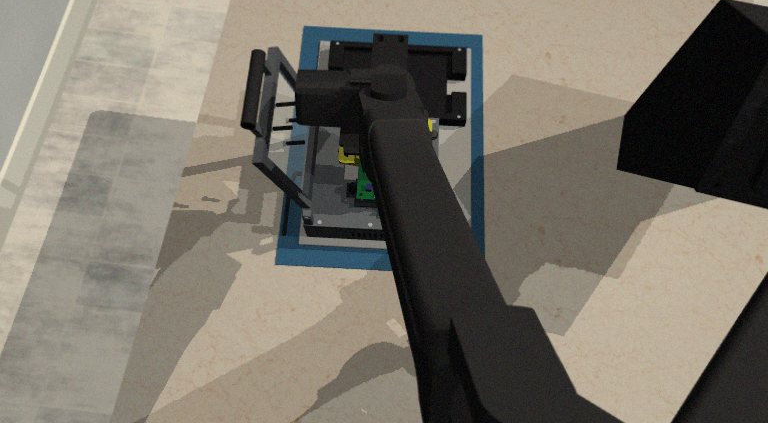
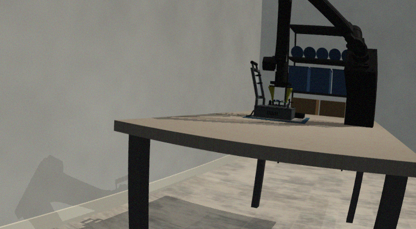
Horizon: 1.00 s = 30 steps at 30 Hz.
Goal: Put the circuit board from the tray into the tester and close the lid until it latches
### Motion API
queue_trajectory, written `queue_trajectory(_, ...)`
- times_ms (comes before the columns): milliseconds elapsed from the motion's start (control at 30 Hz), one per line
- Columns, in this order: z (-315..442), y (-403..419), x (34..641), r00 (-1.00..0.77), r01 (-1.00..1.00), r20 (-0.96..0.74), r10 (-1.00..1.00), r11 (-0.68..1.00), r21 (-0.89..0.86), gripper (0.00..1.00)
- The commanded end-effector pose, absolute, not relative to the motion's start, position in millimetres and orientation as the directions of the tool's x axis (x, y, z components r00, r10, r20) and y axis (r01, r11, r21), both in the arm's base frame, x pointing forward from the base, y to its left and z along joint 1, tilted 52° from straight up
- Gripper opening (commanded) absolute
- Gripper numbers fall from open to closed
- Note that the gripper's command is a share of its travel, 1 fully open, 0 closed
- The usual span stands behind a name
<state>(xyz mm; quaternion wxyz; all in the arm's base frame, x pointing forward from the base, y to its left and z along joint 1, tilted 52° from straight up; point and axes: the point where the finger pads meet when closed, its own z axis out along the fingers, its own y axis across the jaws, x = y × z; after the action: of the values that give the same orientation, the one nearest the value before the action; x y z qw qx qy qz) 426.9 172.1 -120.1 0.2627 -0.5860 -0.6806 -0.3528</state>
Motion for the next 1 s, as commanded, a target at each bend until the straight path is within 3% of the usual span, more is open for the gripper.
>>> queue_trajectory(0,-123.3,171.8,426.7,-0.174,0.983,0.771,0.613,0.06,0.174,0.72)
queue_trajectory(967,-123.6,171.8,424.6,-0.171,0.983,0.771,0.614,0.058,0.172,0.72)
